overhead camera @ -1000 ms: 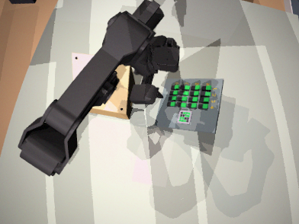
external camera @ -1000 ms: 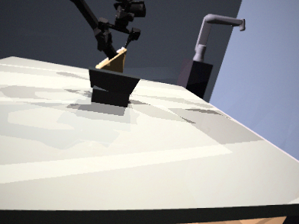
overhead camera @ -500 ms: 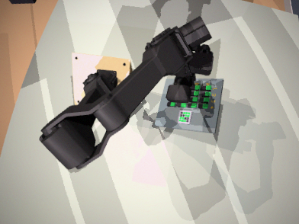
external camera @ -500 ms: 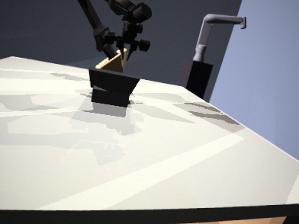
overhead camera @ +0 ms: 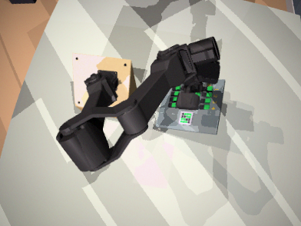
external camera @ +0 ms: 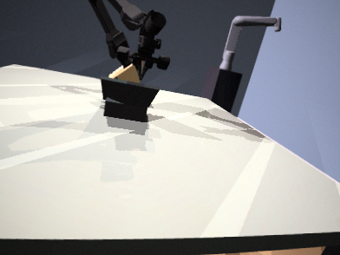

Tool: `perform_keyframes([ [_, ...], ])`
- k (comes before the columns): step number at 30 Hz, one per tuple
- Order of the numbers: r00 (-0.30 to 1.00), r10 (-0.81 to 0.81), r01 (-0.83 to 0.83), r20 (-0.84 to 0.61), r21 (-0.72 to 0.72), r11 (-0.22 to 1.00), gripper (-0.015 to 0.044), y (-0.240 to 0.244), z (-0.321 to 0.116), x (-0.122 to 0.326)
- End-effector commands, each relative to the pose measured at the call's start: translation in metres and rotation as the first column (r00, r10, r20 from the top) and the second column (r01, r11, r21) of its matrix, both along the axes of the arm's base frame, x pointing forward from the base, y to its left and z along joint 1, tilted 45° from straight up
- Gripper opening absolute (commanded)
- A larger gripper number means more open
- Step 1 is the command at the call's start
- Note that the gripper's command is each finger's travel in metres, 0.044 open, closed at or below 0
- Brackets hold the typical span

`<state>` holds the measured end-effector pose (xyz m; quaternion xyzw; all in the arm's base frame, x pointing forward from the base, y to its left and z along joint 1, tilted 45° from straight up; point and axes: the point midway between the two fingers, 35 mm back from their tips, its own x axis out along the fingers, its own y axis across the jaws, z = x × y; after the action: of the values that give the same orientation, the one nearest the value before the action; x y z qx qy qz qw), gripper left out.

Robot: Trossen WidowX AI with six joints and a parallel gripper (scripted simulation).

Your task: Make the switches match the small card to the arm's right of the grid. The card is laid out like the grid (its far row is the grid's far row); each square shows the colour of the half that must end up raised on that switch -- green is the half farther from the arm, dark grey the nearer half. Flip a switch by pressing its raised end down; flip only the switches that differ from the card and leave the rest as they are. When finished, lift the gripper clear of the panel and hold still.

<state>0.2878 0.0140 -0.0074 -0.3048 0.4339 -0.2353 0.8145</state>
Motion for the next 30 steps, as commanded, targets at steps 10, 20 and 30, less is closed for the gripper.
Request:
perform_keyframes([
  [10, 1.000, 0.002, -0.002, -0.005, -0.003, 1.000, 0.0000, -0.0119, -0.0109, 0.0078],
  [20, 1.000, 0.002, -0.002, -0.005, -0.003, 1.000, 0.0000, -0.0158, -0.0141, 0.0106],
  [30, 1.000, 0.002, -0.002, -0.005, -0.003, 1.000, 0.0000, -0.0158, -0.0141, 0.0106],
])
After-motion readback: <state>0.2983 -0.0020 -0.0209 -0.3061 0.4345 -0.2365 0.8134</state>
